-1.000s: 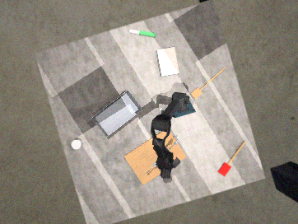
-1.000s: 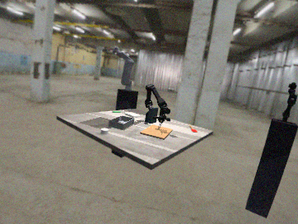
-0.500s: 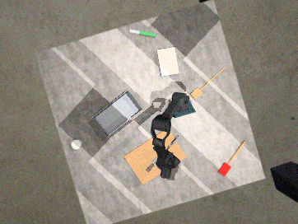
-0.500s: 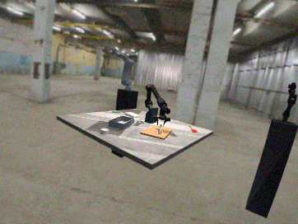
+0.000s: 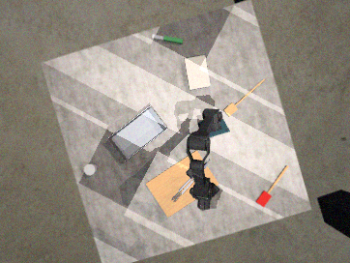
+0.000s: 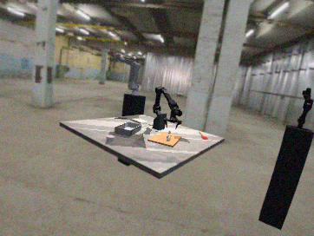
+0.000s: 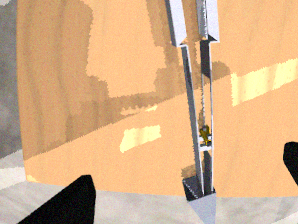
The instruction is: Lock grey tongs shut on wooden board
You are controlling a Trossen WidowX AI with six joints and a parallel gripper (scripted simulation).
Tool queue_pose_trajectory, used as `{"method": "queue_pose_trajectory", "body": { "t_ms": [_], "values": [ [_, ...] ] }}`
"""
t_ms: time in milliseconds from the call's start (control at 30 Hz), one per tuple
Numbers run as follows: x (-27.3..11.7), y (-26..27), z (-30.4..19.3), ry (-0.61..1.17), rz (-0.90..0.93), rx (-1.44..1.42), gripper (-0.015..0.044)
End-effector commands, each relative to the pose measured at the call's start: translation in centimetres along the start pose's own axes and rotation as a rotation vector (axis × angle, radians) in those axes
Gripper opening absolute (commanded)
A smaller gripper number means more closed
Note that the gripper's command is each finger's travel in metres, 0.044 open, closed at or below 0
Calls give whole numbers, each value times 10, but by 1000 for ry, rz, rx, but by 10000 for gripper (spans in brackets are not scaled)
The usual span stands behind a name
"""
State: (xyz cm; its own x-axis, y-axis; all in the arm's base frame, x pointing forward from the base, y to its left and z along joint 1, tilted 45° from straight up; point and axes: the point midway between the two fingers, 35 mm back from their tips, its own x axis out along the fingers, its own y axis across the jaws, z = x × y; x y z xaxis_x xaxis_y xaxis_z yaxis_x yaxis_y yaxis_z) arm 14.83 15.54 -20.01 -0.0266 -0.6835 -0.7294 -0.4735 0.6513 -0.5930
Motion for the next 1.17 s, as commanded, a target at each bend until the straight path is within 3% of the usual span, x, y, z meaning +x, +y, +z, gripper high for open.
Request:
{"method": "queue_pose_trajectory", "body": {
  "t_ms": [0,233,500,733,1133],
  "values": [
    [-45,17,-51,-7,10,-9,440],
    [-77,24,-117,5,-6,-11,440],
    [-80,24,-117,5,-6,-11,440],
    [-126,22,-113,-3,-7,-19,440],
    [-126,22,-113,-3,-7,-19,440]
  ]
}}
